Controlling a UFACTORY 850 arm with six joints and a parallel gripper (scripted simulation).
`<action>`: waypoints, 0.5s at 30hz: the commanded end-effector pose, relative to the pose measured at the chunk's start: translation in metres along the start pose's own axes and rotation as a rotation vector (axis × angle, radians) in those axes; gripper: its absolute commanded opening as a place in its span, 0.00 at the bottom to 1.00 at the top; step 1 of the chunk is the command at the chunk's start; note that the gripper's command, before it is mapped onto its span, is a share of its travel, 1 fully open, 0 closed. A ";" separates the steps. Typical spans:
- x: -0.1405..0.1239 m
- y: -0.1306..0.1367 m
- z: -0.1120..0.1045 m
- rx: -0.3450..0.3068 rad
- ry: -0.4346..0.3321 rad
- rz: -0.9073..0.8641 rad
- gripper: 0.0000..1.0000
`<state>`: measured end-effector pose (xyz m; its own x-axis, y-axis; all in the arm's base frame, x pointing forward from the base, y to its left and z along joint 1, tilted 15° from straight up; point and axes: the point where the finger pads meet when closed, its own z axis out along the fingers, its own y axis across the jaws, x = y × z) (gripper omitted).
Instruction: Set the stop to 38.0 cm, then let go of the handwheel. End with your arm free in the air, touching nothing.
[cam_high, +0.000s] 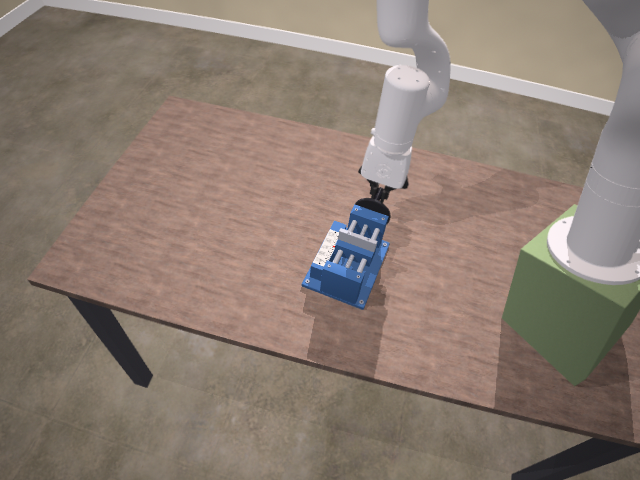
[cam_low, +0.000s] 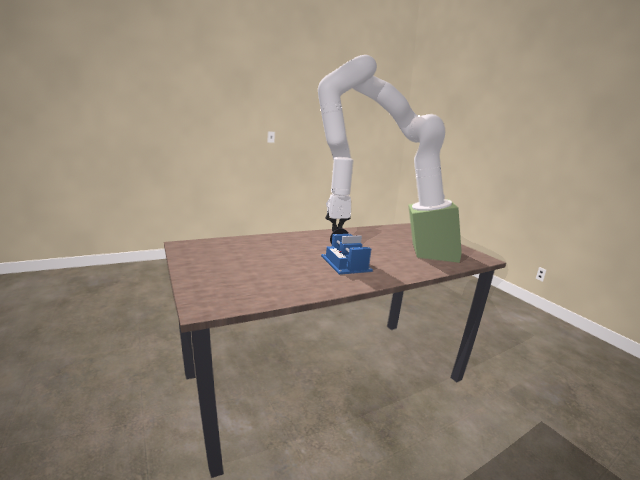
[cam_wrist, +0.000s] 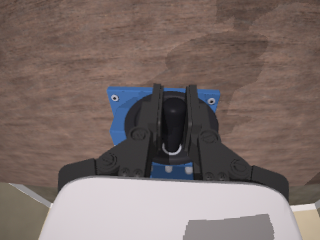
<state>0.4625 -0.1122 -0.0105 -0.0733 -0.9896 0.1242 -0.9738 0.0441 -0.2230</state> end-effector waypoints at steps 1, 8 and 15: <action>0.000 -0.007 0.000 0.000 0.001 0.000 0.06; 0.000 -0.015 0.003 0.000 0.001 0.000 0.06; 0.000 -0.020 0.006 0.000 0.001 0.000 0.06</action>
<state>0.4792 -0.1135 -0.0104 -0.0733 -0.9895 0.1245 -0.9737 0.0441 -0.2234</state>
